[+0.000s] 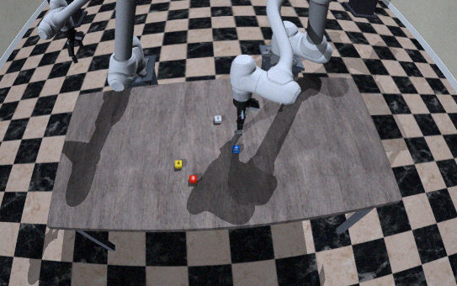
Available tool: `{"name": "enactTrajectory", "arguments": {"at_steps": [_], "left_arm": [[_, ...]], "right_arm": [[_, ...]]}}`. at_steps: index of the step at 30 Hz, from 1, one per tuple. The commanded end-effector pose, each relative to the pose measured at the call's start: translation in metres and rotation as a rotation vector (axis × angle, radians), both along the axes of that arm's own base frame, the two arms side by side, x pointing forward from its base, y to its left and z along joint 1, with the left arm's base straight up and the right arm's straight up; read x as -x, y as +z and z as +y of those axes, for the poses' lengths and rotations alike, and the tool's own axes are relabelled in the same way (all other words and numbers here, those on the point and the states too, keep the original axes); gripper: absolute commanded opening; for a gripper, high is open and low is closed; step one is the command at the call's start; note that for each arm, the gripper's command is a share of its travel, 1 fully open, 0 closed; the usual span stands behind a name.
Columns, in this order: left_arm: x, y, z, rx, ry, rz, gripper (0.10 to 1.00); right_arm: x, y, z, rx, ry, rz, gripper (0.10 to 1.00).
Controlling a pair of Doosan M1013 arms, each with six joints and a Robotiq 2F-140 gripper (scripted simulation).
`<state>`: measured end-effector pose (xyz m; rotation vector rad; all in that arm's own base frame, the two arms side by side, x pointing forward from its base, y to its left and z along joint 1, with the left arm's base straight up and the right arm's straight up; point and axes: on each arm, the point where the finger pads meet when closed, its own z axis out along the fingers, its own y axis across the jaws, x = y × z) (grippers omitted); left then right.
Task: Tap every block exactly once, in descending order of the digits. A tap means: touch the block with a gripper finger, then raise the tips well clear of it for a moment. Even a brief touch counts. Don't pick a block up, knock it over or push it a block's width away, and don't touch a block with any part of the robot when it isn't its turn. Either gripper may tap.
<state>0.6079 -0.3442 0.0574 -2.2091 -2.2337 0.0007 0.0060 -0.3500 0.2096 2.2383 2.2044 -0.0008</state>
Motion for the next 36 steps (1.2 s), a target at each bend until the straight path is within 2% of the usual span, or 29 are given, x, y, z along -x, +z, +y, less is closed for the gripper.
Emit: {"name": "enactTrajectory", "arguments": {"at_steps": [1,20,28,30,36], "left_arm": [[0.000,0.000,0.000,0.000,0.000,-0.001,0.099],[0.000,-0.006,0.000,0.000,0.000,-0.001,0.099],[0.000,0.023,0.000,0.000,0.000,-0.001,0.099],[0.000,0.023,0.000,0.000,0.000,-0.001,0.099],[0.000,0.044,0.000,0.000,0.000,-0.001,0.099]], "right_arm": [[0.000,0.001,-0.001,0.001,0.000,-0.001,1.000],[0.000,0.001,-0.001,0.001,0.000,-0.001,1.000],[0.000,0.001,-0.001,0.001,0.000,-0.001,1.000],[0.000,0.001,-0.001,0.001,0.000,-0.001,1.000],[0.000,0.001,-0.001,0.001,0.000,-0.001,1.000]]}}
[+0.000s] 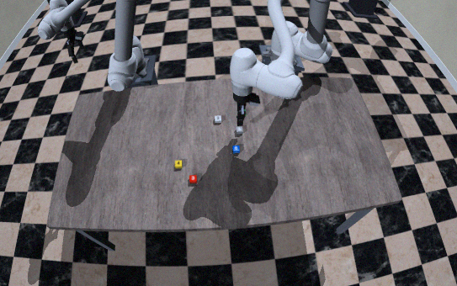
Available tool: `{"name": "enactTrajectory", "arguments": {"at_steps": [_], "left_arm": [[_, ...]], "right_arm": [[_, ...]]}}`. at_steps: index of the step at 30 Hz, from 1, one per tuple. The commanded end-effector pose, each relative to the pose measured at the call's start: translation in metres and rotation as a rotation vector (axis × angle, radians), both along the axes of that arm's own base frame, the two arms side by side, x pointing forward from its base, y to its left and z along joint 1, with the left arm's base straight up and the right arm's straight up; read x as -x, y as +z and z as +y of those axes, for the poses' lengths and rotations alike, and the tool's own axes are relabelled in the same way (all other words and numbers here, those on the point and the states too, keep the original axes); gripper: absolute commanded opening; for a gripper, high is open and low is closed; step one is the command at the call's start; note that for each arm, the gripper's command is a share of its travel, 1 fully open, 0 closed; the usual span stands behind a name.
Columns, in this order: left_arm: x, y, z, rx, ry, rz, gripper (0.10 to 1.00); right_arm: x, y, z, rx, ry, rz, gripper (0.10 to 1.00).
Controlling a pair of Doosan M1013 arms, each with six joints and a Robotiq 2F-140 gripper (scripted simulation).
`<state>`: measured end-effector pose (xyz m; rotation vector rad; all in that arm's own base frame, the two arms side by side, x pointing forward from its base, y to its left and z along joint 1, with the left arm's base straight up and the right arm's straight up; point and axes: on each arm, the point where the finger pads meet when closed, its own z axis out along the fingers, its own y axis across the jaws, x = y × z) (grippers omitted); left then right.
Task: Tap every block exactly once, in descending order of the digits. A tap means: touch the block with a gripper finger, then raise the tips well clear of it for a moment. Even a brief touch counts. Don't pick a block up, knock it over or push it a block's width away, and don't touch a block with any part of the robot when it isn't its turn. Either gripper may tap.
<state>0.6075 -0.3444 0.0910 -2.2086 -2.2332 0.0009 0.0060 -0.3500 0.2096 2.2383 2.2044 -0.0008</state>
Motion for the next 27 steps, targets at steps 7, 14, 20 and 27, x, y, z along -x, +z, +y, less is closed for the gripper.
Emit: {"name": "enactTrajectory", "arguments": {"at_steps": [7,14,20,27], "left_arm": [[0.000,0.025,0.000,0.000,0.000,-0.001,0.099],[-0.001,0.024,0.000,0.000,0.000,-0.002,0.099],[-0.001,0.022,0.000,0.001,0.000,-0.002,0.099],[0.014,0.017,0.002,0.001,0.000,-0.003,0.099]], "right_arm": [[0.000,0.001,-0.001,0.001,0.000,-0.001,1.000],[0.000,0.001,-0.001,0.001,0.000,-0.001,1.000],[0.000,0.001,-0.001,0.001,0.000,-0.001,1.000],[0.000,0.001,-0.001,0.001,0.000,-0.001,1.000]]}}
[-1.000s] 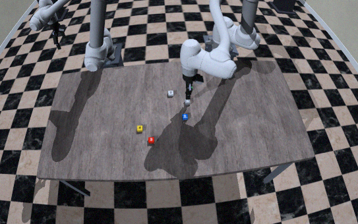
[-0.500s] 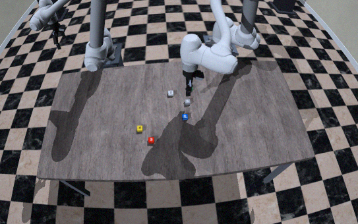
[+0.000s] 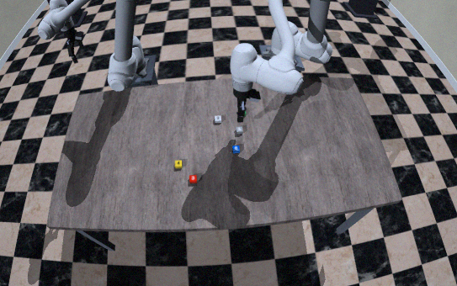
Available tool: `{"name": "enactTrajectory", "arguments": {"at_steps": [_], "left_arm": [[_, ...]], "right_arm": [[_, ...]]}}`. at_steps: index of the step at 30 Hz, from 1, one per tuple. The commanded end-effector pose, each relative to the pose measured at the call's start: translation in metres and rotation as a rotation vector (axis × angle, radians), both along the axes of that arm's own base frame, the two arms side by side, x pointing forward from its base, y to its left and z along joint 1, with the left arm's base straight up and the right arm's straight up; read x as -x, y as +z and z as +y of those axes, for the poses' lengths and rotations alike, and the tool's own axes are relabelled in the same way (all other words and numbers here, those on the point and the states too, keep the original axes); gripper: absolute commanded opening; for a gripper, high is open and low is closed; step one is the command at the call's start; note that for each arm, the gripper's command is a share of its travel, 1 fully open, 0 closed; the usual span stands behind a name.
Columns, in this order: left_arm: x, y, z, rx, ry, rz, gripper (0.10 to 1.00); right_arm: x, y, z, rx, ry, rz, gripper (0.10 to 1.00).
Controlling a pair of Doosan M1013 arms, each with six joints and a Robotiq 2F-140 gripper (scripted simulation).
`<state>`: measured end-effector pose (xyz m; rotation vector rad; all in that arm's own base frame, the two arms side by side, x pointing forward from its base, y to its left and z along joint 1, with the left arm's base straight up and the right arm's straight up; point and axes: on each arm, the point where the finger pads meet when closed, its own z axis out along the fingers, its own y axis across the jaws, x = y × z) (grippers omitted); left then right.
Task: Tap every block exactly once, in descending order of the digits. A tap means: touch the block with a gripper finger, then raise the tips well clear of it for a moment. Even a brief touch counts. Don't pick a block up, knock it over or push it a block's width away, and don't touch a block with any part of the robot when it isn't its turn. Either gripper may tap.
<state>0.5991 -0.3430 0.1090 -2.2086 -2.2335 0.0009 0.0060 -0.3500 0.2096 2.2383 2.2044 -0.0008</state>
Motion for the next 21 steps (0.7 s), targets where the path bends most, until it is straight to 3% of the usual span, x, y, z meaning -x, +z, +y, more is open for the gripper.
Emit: {"name": "enactTrajectory", "arguments": {"at_steps": [1,11,21], "left_arm": [[0.005,-0.001,0.001,0.001,0.000,-0.002,0.099],[0.075,-0.025,0.014,0.003,0.000,-0.006,0.099],[0.112,-0.039,0.024,0.004,0.000,-0.007,0.099]], "right_arm": [[0.000,0.001,-0.001,0.001,0.000,-0.001,1.000],[0.000,0.001,-0.001,0.001,0.000,-0.001,1.000],[0.000,0.001,-0.001,0.001,0.000,-0.001,1.000]]}}
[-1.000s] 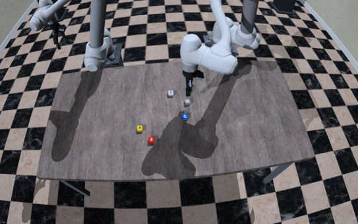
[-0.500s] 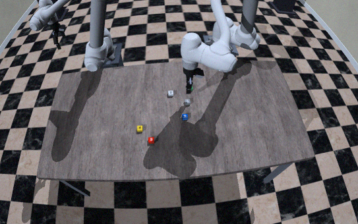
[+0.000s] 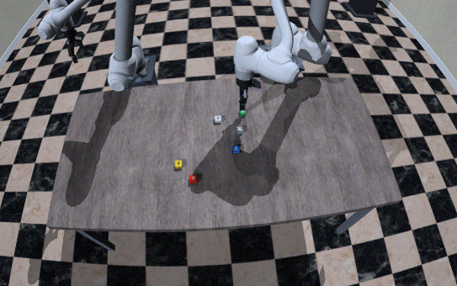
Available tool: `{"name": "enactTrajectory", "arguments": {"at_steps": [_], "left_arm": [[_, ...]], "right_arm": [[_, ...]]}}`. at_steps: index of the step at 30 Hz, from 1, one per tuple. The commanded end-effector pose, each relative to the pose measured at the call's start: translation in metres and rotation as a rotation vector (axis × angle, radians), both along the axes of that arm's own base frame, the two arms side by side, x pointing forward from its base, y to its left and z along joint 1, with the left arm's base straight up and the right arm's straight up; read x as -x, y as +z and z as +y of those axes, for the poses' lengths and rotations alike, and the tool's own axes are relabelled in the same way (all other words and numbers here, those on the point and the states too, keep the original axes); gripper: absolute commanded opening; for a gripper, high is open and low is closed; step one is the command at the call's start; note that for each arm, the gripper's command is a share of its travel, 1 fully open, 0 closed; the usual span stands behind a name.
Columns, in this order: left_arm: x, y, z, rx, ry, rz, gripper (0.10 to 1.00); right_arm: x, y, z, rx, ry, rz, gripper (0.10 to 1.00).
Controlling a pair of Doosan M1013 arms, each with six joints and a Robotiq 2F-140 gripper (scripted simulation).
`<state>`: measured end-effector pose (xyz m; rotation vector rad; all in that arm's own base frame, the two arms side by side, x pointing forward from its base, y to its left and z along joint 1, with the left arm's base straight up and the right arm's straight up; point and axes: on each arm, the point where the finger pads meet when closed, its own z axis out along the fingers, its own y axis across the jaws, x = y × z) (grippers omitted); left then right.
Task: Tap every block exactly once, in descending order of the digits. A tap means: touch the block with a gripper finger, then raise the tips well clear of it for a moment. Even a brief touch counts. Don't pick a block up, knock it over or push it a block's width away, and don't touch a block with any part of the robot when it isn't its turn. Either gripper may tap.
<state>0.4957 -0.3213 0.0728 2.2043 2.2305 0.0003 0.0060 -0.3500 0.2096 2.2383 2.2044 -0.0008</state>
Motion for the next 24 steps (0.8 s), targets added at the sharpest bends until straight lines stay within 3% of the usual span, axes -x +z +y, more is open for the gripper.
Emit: {"name": "enactTrajectory", "arguments": {"at_steps": [1,24], "left_arm": [[0.0083,-0.0029,0.0031,-0.001,-0.001,-0.001,0.099],[0.0066,-0.0091,0.0027,-0.001,-0.001,-0.001,0.099]], "right_arm": [[-0.0001,0.0007,-0.0006,0.001,0.000,-0.001,1.000],[-0.0001,0.0007,-0.0006,0.001,0.000,-0.001,1.000]]}}
